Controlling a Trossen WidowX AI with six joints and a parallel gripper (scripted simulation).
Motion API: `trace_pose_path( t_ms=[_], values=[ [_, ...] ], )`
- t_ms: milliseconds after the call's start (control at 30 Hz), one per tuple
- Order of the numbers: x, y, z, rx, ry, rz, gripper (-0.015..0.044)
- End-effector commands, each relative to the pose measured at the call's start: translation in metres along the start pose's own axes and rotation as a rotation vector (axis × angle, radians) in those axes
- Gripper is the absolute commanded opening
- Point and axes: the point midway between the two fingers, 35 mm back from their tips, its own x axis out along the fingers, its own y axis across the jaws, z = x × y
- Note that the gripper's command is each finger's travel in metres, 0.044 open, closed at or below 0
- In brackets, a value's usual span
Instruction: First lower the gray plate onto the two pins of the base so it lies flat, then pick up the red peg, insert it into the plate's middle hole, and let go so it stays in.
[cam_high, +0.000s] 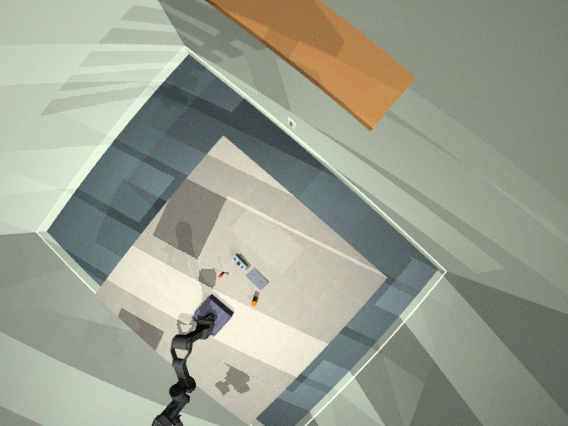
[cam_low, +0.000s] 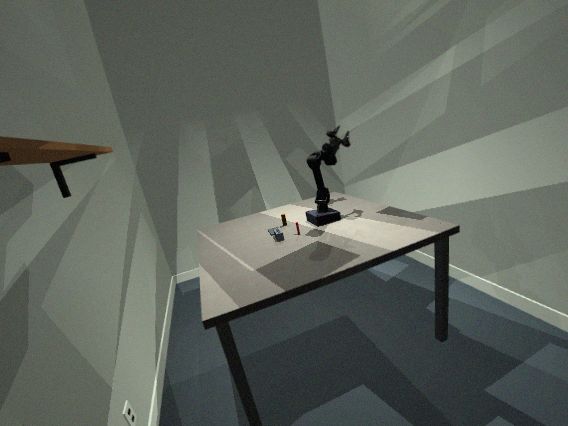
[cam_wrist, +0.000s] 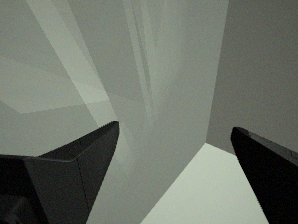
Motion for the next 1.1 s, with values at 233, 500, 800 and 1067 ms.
trace_pose_path(
  t_ms=[233,500,800,1067],
  values=[
    [-0.014,0.013,0.073,0.125,-0.199,0.137,0.0440],
    [-0.065,0.007,0.180,0.317,-0.515,0.317,0.0440],
    [-0.159,-0.039,0.279,0.505,-0.889,0.506,0.0440],
    [-0.256,-0.111,0.324,0.641,-1.221,0.629,0.0440]
  ],
)
